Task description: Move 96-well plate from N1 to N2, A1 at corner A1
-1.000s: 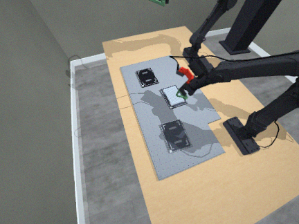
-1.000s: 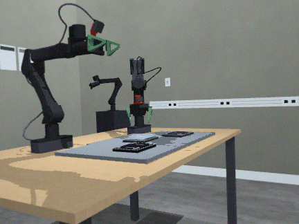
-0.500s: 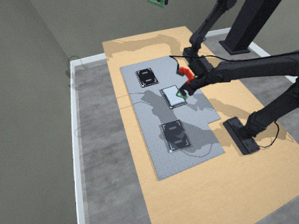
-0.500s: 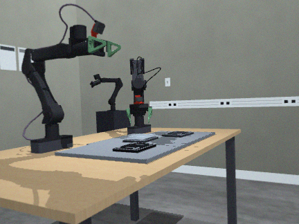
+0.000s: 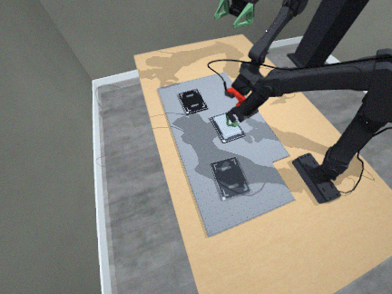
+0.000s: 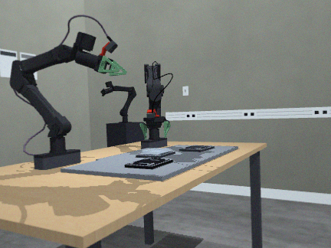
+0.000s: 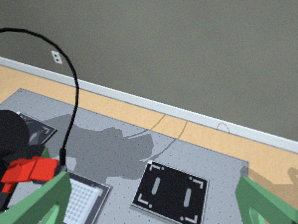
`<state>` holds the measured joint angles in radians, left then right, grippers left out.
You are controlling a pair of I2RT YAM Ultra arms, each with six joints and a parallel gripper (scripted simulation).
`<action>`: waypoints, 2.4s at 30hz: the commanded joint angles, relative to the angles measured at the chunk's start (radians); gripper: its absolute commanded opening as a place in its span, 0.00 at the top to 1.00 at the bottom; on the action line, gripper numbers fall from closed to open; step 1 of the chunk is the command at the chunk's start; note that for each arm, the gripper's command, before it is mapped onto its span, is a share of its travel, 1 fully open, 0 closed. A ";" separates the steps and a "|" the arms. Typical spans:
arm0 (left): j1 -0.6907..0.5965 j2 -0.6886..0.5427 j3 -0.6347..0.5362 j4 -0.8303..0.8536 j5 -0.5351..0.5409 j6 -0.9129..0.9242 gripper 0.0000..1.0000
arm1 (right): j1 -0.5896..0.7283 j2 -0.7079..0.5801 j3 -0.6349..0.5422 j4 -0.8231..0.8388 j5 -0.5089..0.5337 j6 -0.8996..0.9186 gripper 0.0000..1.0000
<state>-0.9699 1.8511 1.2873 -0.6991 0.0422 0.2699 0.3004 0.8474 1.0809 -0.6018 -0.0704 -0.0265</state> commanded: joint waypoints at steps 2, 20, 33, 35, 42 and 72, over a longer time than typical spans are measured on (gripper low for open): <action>0.004 0.031 0.091 -0.136 0.009 0.092 0.00 | 0.049 -0.052 0.059 -0.207 -0.030 -0.021 0.00; -0.021 0.374 0.607 -0.539 -0.050 0.281 0.00 | 0.364 -0.200 0.183 -0.675 -0.037 -0.029 0.00; -0.022 0.391 0.648 -0.537 -0.046 0.274 0.00 | 0.393 -0.191 0.174 -0.673 -0.007 -0.008 0.00; -0.023 0.394 0.648 -0.534 -0.046 0.274 0.00 | 0.393 -0.191 0.174 -0.673 -0.007 -0.008 0.00; -0.024 0.422 0.633 -0.499 -0.046 0.272 0.00 | 0.394 -0.191 0.174 -0.673 -0.006 -0.007 0.00; -0.025 0.448 0.525 -0.368 -0.046 0.272 0.00 | 0.394 -0.191 0.174 -0.673 -0.005 -0.007 0.00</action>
<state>-0.9836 2.3104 1.8259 -1.0958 0.0013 0.5369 0.6827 0.6601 1.2259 -1.2770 -0.0837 -0.0448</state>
